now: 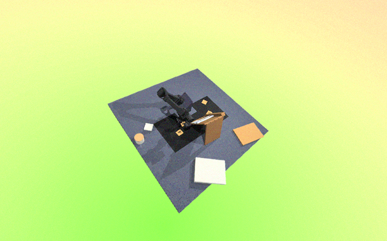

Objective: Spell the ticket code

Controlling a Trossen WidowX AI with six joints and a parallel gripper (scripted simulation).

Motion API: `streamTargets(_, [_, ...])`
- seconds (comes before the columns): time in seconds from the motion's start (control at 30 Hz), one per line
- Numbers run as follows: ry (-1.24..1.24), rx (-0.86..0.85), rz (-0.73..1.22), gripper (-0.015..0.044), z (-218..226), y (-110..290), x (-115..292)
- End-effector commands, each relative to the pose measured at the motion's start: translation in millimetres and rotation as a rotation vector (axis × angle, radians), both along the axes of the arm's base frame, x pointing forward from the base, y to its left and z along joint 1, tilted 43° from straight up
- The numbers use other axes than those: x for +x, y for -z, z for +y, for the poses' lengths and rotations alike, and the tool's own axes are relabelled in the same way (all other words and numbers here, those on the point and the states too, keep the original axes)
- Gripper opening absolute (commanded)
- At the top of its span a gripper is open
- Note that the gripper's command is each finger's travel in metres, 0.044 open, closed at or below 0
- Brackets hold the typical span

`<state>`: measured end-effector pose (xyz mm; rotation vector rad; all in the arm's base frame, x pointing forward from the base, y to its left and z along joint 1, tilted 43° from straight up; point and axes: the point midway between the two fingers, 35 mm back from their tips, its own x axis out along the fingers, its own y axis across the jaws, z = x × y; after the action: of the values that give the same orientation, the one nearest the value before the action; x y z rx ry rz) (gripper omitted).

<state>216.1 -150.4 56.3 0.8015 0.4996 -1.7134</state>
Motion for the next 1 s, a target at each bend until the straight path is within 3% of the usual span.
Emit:
streamTargets(0.0, [0.002,-0.007,-0.004,0.0,1,-3,1])
streamTargets(0.27, [-0.044,0.013,0.002,0.0,1,-4,5])
streamTargets(0.97, [-0.558,-0.033,0.063,0.0,-7,-45,49])
